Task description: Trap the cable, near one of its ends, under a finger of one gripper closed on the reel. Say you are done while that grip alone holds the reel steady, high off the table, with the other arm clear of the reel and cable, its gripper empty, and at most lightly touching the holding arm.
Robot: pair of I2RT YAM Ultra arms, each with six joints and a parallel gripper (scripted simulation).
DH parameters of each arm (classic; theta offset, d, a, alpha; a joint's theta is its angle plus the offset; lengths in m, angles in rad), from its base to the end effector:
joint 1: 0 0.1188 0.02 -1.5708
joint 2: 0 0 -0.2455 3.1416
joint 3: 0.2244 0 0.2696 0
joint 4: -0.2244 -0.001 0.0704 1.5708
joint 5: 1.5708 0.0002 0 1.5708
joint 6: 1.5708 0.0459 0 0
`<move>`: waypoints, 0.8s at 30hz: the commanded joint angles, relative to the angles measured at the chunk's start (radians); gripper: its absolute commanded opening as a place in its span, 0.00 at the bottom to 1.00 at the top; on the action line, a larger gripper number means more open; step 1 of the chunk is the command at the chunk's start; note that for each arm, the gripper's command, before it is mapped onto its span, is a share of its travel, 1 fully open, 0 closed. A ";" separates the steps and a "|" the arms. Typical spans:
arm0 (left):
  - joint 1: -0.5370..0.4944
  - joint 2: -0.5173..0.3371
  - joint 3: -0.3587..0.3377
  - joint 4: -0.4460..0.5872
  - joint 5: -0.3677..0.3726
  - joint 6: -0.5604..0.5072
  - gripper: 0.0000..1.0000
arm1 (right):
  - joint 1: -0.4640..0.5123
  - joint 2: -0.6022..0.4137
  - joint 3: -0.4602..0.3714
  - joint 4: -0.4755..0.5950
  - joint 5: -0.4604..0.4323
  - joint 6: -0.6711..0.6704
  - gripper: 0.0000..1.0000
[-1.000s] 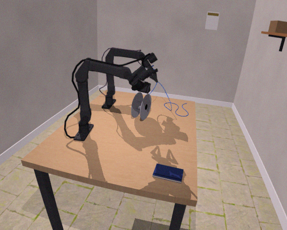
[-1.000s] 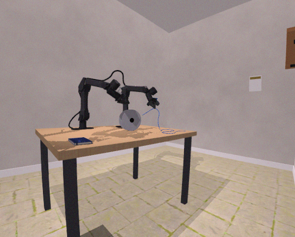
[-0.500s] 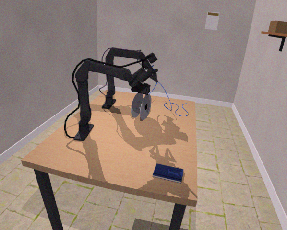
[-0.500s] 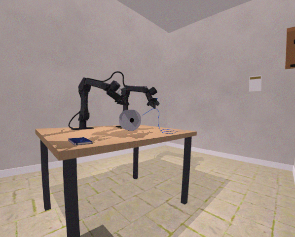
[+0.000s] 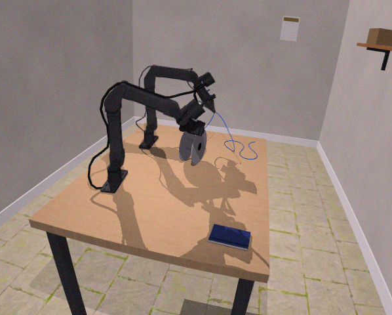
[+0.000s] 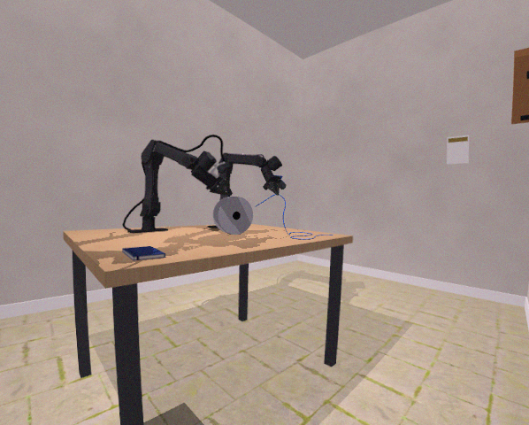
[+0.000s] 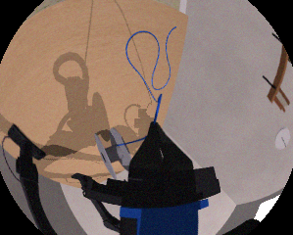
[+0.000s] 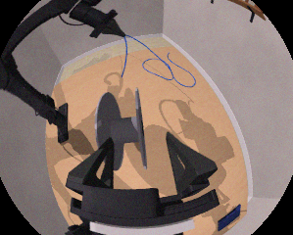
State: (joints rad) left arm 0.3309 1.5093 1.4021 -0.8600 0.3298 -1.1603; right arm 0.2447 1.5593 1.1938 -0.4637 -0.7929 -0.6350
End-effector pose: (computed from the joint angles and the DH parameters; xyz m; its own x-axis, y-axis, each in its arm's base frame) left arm 0.3233 0.0964 0.3015 -0.1883 -0.9819 0.0180 -0.7672 0.1357 -0.6269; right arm 0.3346 0.1183 0.2506 -0.1982 -0.4785 -0.8554 -0.9371 0.3483 0.0222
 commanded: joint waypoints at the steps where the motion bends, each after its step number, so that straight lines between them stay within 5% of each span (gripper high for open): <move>1: 0.004 -0.015 0.046 0.000 -0.014 0.006 0.00 | -0.002 0.013 -0.028 0.046 -0.014 0.003 0.75; 20: -0.014 -0.019 0.064 -0.014 -0.015 -0.006 0.00 | -0.009 -0.028 -0.035 0.039 -0.015 -0.007 0.75; 24: -0.054 -0.051 -0.016 0.003 -0.038 -0.043 0.00 | -0.008 -0.026 -0.034 0.041 -0.015 -0.006 0.75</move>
State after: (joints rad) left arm 0.3092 1.5074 1.4090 -0.8684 0.3183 -1.1770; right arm 0.2436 1.5543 1.1648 -0.4263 -0.7933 -0.6353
